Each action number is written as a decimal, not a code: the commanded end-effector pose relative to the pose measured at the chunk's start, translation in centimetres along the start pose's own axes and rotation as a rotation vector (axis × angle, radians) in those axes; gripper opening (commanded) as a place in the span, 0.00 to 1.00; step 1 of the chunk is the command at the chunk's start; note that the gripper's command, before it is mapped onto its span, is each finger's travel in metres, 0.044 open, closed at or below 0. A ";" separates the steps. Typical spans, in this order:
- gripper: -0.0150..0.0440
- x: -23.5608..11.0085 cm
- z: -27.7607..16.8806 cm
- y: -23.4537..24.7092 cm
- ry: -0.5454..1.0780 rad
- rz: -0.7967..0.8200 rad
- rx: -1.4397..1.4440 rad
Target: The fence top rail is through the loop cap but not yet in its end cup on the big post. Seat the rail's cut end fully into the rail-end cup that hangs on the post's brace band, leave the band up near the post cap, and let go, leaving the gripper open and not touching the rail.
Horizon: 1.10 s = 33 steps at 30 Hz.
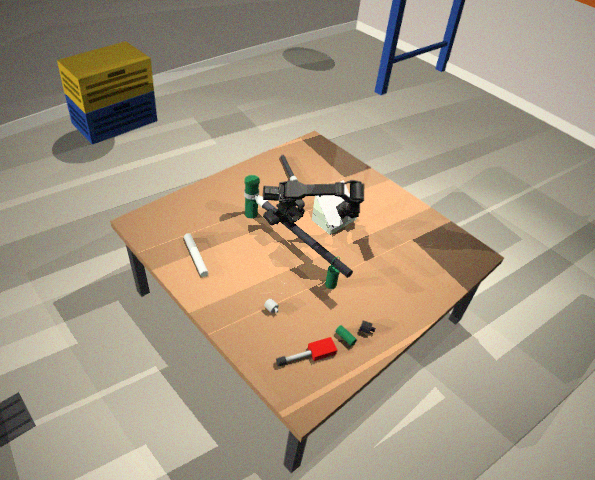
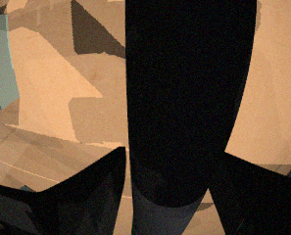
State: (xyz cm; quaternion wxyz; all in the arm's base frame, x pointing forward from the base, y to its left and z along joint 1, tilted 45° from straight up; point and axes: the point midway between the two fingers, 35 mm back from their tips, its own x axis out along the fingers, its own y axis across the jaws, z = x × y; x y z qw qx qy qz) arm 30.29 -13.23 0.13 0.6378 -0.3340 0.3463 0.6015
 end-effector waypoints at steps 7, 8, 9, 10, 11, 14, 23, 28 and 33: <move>1.00 -3.8 2.4 0.0 -0.001 0.001 0.000; 1.00 -4.3 2.7 0.0 -0.001 0.001 0.000; 1.00 -4.6 2.9 0.1 -0.001 0.002 0.000; 1.00 -4.7 3.0 0.1 -0.001 0.002 0.000; 1.00 -4.7 3.0 0.1 -0.001 0.002 0.000; 1.00 -5.0 2.7 -0.1 0.003 -0.005 -0.001; 1.00 -9.2 2.9 0.4 0.003 -0.004 -0.001; 1.00 -9.2 2.9 0.4 0.003 -0.004 -0.001; 1.00 -9.2 2.9 0.4 0.003 -0.004 -0.001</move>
